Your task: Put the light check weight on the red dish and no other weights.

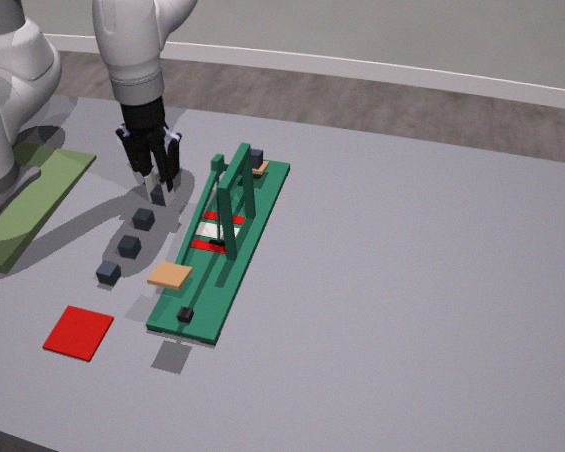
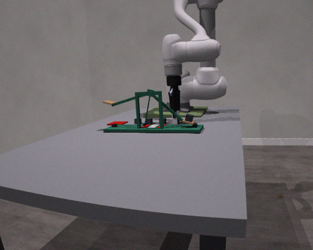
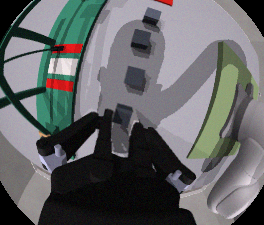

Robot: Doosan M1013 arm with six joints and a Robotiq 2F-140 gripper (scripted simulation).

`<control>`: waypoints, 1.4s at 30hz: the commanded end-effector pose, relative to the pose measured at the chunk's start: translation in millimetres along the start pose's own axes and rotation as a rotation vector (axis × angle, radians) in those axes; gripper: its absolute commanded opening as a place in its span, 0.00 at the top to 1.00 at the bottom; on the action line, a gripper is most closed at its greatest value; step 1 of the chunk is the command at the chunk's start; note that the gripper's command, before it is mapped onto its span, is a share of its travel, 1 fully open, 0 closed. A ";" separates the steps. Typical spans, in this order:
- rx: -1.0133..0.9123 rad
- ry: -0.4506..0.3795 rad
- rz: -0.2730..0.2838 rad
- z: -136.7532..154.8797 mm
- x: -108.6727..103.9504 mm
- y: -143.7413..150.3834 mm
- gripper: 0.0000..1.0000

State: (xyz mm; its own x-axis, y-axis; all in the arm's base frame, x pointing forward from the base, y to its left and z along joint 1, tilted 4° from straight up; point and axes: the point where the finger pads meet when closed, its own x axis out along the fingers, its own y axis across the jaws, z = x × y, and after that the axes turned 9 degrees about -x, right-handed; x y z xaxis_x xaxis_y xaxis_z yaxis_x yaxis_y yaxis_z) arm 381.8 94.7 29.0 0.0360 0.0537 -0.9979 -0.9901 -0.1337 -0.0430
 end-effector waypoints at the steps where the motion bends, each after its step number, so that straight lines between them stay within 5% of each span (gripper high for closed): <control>1: 0.000 0.000 0.000 0.0 -5.7 0.0 0.76; 17: 0.000 0.000 0.000 0.0 -66.4 0.0 0.76; 42: -0.070 0.000 0.000 -8.9 -73.7 0.9 0.76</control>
State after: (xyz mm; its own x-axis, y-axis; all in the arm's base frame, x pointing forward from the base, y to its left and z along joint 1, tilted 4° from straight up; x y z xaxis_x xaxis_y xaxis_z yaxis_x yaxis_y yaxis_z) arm 379.4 87.7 99.4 0.0362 0.0526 -0.9980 -0.9823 -0.1819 -0.0452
